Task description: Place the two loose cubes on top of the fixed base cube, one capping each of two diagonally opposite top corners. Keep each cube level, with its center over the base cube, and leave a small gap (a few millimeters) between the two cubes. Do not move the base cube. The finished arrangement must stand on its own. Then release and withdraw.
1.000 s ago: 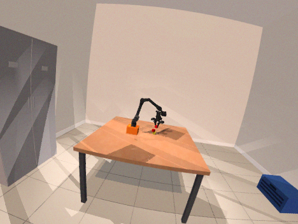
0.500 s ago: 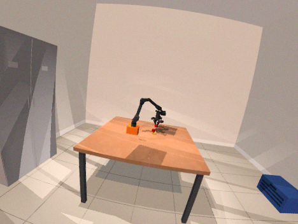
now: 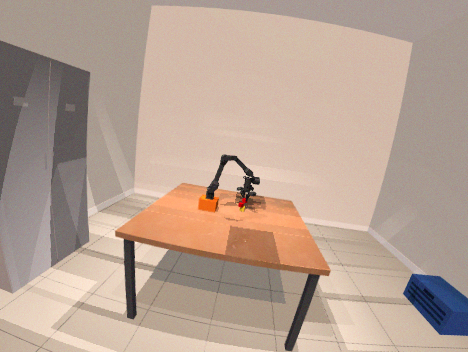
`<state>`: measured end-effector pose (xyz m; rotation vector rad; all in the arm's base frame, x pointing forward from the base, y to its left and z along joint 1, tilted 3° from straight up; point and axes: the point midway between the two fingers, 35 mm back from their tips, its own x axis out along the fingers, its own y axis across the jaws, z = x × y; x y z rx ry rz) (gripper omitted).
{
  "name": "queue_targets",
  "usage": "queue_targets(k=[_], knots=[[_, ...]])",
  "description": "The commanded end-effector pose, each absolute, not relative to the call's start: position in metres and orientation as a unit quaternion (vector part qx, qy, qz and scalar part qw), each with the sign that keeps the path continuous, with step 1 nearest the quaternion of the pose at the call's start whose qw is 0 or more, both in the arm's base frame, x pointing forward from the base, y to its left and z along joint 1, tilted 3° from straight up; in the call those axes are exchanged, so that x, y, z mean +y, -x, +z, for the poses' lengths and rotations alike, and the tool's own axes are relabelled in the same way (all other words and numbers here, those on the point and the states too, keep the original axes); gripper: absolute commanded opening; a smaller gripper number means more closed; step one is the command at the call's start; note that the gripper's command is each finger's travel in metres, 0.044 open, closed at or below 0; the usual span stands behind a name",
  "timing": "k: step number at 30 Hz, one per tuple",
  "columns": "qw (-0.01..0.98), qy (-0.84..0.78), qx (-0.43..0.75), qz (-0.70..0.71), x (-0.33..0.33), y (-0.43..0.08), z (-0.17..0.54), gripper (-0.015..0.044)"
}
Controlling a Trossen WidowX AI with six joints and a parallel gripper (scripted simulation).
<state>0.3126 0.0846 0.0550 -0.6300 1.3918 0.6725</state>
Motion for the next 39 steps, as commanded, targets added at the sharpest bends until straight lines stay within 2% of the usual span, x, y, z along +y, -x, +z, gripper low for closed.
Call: queue_targets(k=[1,14,39], knots=[[0.671,0.279,0.621,0.296,0.084,-0.312,0.053,0.0105],[0.670,0.279,0.620,0.296,0.085,-0.314,0.025,0.0105],[0.670,0.279,0.620,0.296,0.086,-0.314,0.023,0.0105]])
